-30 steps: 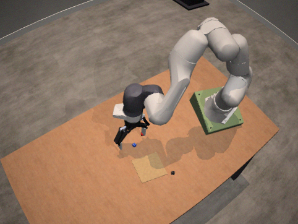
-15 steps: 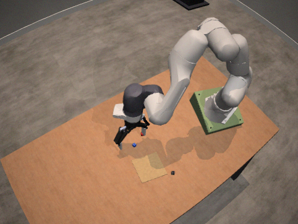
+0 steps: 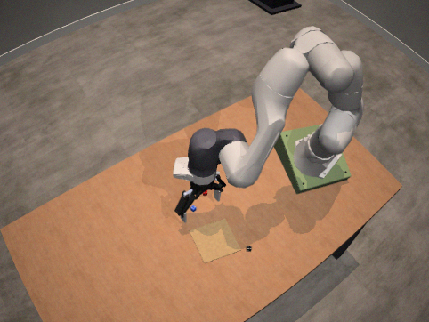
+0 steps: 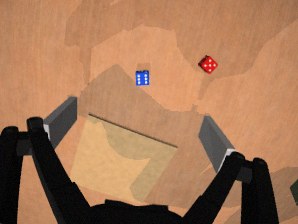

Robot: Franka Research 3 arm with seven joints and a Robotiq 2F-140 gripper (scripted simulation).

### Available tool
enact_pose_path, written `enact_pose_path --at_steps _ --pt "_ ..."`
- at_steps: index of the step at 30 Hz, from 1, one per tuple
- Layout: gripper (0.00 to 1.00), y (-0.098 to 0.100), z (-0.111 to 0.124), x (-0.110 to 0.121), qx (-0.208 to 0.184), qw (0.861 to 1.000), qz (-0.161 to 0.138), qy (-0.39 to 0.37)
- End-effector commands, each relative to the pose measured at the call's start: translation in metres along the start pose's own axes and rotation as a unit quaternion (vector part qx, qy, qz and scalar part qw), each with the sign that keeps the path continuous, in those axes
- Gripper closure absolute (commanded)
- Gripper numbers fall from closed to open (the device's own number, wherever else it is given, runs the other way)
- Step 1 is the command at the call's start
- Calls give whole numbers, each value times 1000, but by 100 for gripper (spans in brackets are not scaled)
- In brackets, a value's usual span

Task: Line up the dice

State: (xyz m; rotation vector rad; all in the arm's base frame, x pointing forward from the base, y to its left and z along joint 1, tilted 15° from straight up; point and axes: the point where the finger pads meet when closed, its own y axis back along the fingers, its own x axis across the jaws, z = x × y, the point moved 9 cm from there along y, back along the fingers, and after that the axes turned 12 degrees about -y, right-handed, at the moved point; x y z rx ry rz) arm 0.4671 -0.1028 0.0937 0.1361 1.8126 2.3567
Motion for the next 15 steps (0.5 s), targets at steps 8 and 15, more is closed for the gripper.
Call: enact_pose_path --at_steps 8,15 --pt "0 2 73 31 -2 1000 -7 -14" --pt "0 2 124 54 -2 1000 -7 -14"
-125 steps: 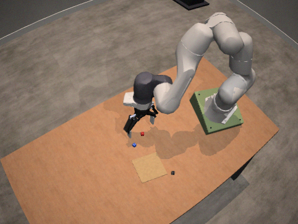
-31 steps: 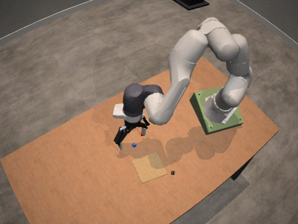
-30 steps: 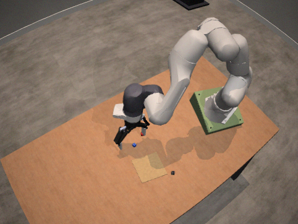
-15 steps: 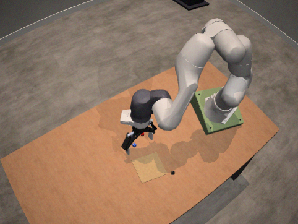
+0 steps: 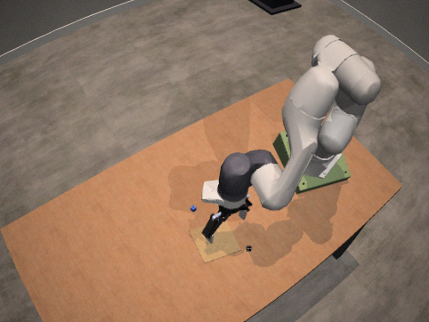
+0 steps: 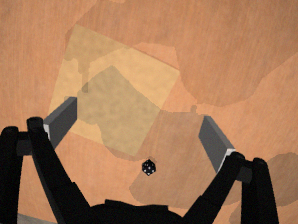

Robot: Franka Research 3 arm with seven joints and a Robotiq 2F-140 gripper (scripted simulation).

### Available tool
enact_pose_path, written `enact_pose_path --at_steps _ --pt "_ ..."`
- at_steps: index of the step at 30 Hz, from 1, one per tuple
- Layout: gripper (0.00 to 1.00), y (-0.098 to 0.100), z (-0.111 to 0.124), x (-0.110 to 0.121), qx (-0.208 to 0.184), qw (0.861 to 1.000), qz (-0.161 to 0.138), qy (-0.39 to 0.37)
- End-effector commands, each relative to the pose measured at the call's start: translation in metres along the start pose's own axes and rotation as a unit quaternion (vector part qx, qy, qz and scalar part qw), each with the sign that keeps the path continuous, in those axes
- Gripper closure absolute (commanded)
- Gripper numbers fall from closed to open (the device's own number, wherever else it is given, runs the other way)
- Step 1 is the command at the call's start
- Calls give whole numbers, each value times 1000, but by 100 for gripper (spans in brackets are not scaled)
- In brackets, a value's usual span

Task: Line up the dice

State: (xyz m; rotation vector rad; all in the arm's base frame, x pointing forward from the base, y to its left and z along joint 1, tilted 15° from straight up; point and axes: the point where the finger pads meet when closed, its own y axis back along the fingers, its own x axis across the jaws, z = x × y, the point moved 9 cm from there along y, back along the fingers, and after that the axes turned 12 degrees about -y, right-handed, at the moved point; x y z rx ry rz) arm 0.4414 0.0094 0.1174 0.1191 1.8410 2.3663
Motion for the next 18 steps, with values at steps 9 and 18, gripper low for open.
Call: enact_pose_path --at_steps 9,18 --pt "0 5 52 24 -7 1000 -13 -27" --pt "0 5 80 36 -7 1000 -13 -27"
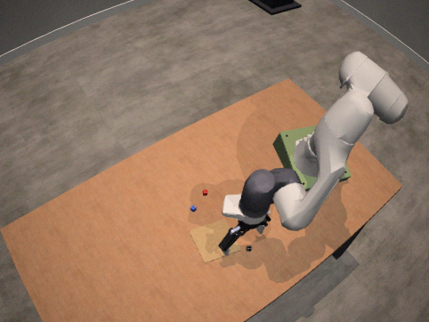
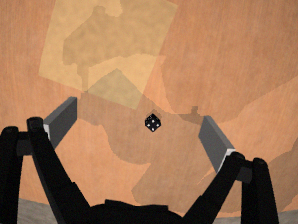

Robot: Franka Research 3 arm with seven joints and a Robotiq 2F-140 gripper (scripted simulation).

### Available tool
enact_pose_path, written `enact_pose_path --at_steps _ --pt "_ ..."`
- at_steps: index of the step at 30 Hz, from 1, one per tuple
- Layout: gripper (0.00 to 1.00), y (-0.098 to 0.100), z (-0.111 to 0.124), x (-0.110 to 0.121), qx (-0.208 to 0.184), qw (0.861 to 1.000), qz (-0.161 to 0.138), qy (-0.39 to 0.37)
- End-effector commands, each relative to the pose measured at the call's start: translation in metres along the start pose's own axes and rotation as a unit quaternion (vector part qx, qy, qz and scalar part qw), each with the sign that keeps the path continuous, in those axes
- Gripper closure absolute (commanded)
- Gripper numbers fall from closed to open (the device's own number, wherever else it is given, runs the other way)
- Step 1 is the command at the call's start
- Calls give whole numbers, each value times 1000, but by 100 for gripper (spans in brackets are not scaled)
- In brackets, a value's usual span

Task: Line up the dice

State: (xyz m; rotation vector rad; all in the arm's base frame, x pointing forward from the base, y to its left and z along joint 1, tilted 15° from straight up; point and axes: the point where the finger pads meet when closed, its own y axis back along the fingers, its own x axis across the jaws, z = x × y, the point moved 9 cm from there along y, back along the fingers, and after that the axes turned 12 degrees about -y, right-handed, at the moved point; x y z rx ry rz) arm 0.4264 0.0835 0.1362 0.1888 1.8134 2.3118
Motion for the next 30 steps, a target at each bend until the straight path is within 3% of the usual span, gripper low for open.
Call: enact_pose_path --at_steps 1,30 --pt "0 4 7 11 -12 1000 -5 10" --pt "0 4 10 12 -12 1000 -5 10"
